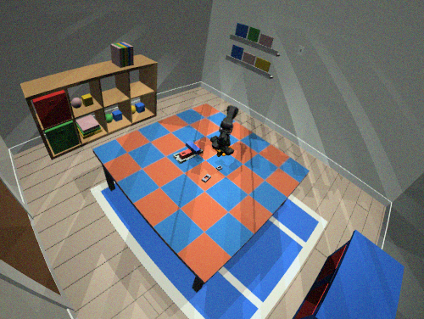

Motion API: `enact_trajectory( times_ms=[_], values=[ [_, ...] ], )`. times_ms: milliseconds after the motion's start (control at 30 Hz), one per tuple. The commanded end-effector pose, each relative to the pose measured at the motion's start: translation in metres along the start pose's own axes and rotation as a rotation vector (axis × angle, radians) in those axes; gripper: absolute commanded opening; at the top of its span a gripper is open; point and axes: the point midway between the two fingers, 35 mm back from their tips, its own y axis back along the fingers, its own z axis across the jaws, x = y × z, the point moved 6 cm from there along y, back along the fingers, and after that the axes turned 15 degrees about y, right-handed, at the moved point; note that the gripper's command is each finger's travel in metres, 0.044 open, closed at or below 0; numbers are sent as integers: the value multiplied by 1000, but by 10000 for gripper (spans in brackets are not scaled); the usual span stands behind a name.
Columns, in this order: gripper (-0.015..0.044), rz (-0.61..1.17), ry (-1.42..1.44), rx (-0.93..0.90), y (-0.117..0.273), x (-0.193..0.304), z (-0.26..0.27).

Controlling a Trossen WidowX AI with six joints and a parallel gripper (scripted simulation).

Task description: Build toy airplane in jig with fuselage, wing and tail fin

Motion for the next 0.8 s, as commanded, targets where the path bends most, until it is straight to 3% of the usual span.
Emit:
enact_trajectory(
  times_ms=[0, 767],
  values=[
    [0, 0, 4, 5, -2, -9, -5],
    [0, 4, 5, 12, -10, -44, -47]
  ],
)
